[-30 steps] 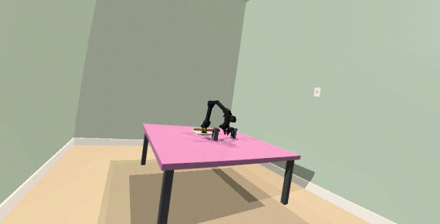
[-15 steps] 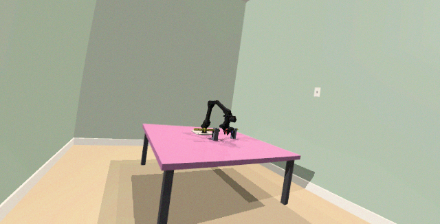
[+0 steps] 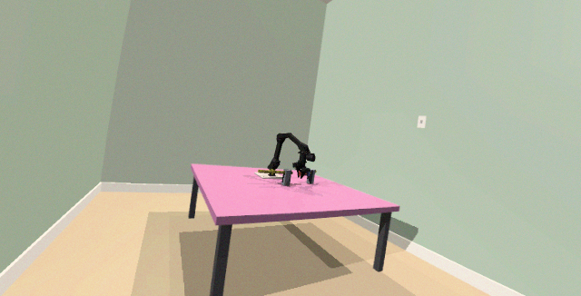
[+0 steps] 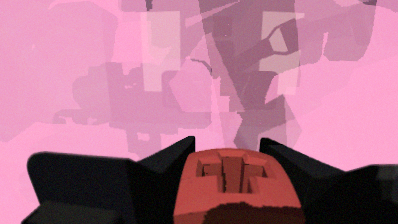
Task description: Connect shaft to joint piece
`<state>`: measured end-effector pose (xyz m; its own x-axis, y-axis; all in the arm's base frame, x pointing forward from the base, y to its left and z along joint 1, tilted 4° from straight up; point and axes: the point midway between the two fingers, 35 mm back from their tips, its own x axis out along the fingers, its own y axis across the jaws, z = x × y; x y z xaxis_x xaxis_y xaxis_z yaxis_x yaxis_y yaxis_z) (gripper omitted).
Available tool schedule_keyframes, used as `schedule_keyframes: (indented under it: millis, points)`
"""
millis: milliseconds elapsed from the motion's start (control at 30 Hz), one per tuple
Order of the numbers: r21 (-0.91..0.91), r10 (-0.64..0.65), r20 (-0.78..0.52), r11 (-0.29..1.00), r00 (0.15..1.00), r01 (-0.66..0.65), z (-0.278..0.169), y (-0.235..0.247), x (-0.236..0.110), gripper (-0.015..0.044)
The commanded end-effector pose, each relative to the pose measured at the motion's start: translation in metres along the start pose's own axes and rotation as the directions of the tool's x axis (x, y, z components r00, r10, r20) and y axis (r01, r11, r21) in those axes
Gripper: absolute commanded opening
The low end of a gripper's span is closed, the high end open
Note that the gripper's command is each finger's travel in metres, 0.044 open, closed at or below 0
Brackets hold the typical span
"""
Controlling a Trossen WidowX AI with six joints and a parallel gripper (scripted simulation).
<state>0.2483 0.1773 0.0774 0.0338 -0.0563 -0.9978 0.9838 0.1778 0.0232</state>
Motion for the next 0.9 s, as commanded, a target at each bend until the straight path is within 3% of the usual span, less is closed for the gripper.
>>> schedule_keyframes:
  millis: [0, 367, 533, 633, 867]
  points:
    - [0.012, -0.001, 0.008, 1.0, 1.0, 0.001, 0.0, -0.0006, -0.0003, 0.0]
    - [0.004, 0.001, 0.003, 1.0, 1.0, -0.001, 0.0, -0.0001, -0.0002, 0.0]
    - [0.004, 0.001, 0.003, 1.0, 1.0, -0.001, 0.0, -0.0001, -0.0002, 0.0131]
    - [0.004, 0.001, 0.003, 1.0, 1.0, -0.001, 0.0, -0.0001, -0.0002, 0.0147]
    - [0.004, 0.001, 0.003, 1.0, 1.0, -0.001, 0.0, -0.0001, -0.0002, 0.0331]
